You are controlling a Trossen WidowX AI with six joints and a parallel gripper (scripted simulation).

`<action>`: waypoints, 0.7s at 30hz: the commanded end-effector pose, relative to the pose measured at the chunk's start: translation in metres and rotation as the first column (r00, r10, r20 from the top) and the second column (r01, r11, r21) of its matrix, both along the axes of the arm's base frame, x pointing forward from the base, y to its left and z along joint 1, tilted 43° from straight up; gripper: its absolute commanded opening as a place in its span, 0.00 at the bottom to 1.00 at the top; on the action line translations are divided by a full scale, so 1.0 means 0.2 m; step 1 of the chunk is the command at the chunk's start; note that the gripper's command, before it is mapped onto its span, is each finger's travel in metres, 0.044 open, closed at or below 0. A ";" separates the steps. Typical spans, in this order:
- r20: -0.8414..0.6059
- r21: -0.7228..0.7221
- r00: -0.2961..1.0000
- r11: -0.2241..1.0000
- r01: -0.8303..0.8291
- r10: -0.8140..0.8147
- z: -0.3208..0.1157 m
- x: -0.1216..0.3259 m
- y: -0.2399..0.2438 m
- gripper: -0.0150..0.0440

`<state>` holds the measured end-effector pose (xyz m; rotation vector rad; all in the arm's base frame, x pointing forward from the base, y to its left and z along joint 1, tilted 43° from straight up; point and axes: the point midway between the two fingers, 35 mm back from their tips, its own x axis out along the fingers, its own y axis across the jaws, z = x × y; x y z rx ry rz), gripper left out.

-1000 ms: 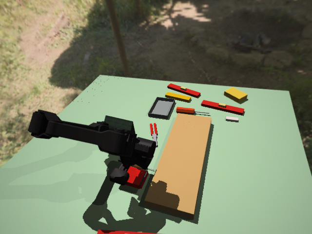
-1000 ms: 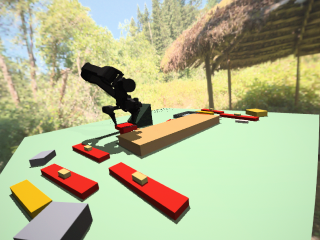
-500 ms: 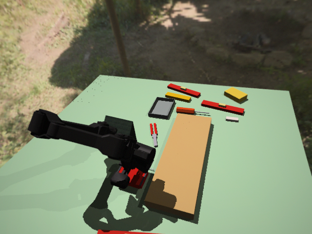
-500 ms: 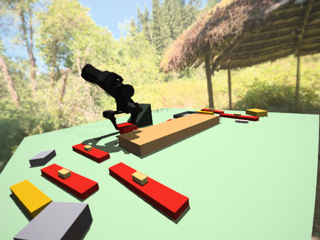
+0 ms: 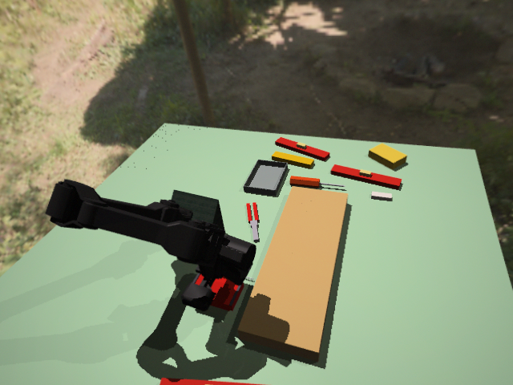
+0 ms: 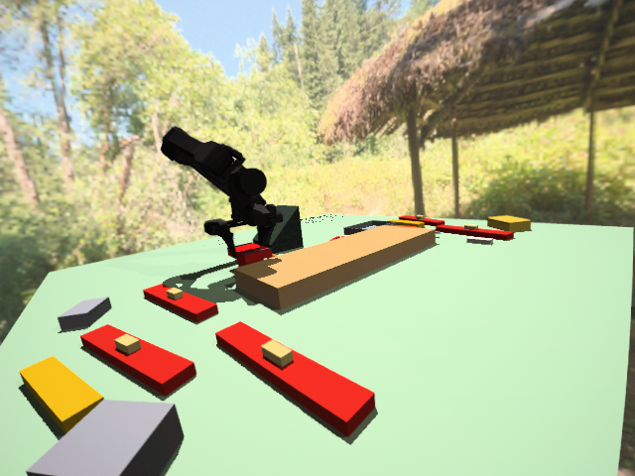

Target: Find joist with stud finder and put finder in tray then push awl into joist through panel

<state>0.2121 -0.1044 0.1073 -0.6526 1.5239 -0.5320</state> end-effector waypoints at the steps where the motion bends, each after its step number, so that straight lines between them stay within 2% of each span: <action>1: -0.005 -0.003 1.000 1.000 -0.002 0.002 0.00 -0.01 0.00 0.60; 9: -0.006 -0.002 1.000 1.000 -0.002 0.002 0.04 -0.01 0.04 0.25; 21: -0.006 -0.002 1.000 1.000 -0.002 0.002 0.11 -0.01 0.10 0.25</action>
